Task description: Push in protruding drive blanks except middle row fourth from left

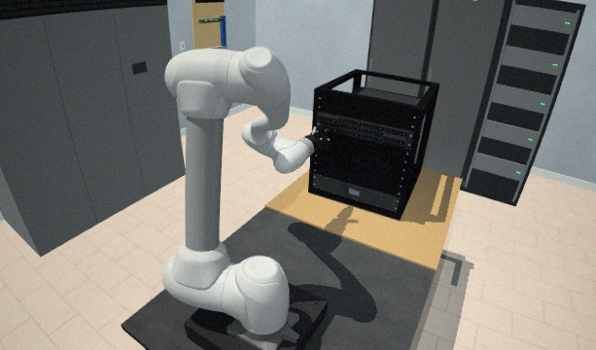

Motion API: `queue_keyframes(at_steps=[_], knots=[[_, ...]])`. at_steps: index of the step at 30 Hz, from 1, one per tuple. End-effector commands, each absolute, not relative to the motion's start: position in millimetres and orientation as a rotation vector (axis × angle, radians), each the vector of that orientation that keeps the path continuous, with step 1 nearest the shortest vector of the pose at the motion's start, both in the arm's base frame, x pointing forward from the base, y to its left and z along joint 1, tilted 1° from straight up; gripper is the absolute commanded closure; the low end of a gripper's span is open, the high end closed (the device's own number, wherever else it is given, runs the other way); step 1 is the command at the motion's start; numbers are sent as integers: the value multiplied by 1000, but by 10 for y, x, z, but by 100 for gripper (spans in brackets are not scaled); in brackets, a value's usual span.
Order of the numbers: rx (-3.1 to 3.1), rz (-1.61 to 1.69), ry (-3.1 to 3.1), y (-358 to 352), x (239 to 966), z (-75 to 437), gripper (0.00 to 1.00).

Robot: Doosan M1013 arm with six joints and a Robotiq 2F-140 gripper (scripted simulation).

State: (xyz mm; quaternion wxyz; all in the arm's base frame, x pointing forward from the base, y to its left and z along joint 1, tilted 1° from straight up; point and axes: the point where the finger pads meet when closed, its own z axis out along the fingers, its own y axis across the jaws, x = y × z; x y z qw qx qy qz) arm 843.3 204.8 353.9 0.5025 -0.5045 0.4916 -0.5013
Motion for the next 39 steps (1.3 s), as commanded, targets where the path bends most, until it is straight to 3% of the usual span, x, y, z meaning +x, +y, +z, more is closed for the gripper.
queue_keyframes(at_steps=[1, 39], knots=[[-1217, -1211, 1187, 2048, 8434, 3549, 90], [-1217, -1211, 1187, 2049, 8496, 3550, 90]])
